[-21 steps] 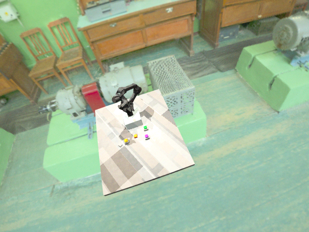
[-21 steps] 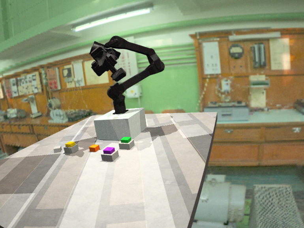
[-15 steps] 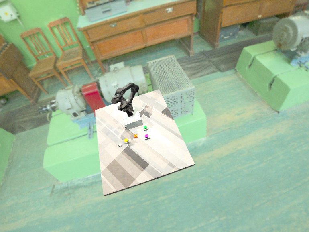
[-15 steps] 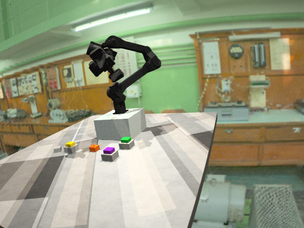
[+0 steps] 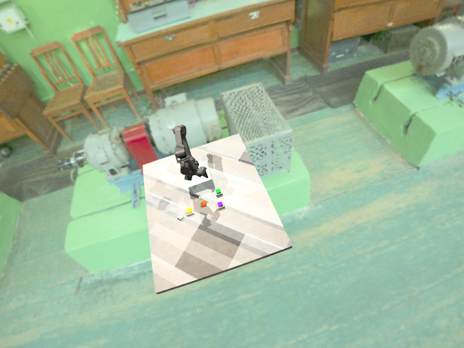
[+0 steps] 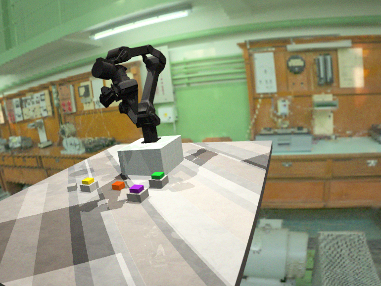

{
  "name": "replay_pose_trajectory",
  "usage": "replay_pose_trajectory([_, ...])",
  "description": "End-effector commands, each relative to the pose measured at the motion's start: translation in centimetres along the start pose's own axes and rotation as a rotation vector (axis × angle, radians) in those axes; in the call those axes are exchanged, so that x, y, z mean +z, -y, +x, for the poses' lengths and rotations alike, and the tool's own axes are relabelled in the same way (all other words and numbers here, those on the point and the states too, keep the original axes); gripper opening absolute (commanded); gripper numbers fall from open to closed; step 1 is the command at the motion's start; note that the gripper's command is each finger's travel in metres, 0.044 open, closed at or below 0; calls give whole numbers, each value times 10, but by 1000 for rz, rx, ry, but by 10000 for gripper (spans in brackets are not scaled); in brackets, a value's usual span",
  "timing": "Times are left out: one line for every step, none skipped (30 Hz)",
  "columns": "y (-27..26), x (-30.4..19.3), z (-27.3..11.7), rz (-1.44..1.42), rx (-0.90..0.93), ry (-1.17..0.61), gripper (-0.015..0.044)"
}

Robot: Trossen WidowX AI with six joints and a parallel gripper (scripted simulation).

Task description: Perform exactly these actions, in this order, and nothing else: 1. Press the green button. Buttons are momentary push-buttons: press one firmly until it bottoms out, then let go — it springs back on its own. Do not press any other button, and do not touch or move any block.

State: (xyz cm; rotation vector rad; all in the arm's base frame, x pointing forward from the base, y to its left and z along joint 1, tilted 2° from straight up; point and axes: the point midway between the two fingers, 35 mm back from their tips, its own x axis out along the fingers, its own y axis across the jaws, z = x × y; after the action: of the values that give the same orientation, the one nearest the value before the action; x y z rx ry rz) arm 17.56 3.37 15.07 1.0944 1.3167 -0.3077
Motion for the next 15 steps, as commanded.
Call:
replay_pose_trajectory([-5,2,26,-193,-142,-22,400])
replay_pose_trajectory([-7,1,34,-249,-181,-27,400])
replay_pose_trajectory([-8,0,42,-307,-219,-32,400])
replay_pose_trajectory([-9,-1,51,-365,-257,-36,400])
replay_pose_trajectory([-11,-3,59,-425,-294,-39,400])
replay_pose_trajectory([-12,-5,67,-485,-330,-42,400])
replay_pose_trajectory([-13,-7,76,-547,-367,-44,400])
replay_pose_trajectory([-14,-10,84,-610,-402,-45,400])
replay_pose_trajectory([-15,-13,93,-673,-437,-45,400])
replay_pose_trajectory([-16,-16,102,-738,-471,-44,400])
replay_pose_trajectory([-16,-19,109,-792,-499,-43,400])
replay_pose_trajectory([-16,-21,113,-824,-515,-42,400])
replay_pose_trajectory([-16,-22,114,-835,-521,-42,400])
replay_pose_trajectory([-16,-22,114,-835,-521,-42,400])
replay_pose_trajectory([-16,-22,114,-835,-521,-42,400])
